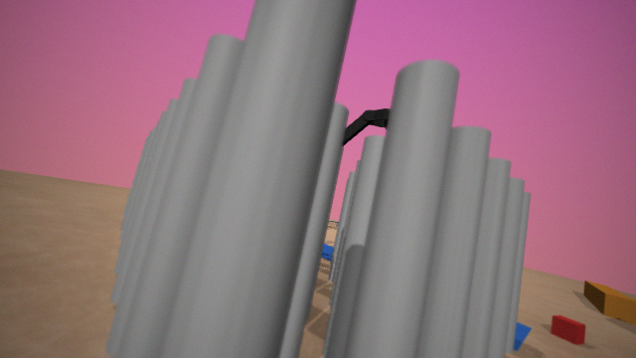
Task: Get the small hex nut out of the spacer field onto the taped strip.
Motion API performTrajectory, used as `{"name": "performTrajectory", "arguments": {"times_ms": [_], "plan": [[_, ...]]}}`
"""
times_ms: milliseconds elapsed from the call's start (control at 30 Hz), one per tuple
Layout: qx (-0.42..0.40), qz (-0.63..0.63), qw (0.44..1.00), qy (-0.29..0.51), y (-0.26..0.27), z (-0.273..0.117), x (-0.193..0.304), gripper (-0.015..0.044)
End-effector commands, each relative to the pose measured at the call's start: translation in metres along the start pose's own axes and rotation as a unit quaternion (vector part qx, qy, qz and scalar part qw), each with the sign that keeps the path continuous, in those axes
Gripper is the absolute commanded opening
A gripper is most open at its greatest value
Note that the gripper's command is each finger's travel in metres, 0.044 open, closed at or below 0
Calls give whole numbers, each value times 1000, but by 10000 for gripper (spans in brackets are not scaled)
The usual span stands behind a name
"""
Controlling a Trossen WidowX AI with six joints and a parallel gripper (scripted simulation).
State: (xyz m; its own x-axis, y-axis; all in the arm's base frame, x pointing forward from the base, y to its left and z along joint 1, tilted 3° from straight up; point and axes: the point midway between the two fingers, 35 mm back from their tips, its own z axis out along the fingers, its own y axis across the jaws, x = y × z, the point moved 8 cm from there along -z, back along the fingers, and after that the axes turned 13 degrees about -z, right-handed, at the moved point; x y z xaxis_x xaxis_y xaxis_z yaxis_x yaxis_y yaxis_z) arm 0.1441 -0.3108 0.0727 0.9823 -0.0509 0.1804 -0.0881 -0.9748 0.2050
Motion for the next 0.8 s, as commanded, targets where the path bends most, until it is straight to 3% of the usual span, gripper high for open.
{"name": "performTrajectory", "arguments": {"times_ms": [0,767], "plan": [[1,0,1000,-1,-5,4,-3,0],[-36,-3,999,20,-11,4,-6,0]]}}
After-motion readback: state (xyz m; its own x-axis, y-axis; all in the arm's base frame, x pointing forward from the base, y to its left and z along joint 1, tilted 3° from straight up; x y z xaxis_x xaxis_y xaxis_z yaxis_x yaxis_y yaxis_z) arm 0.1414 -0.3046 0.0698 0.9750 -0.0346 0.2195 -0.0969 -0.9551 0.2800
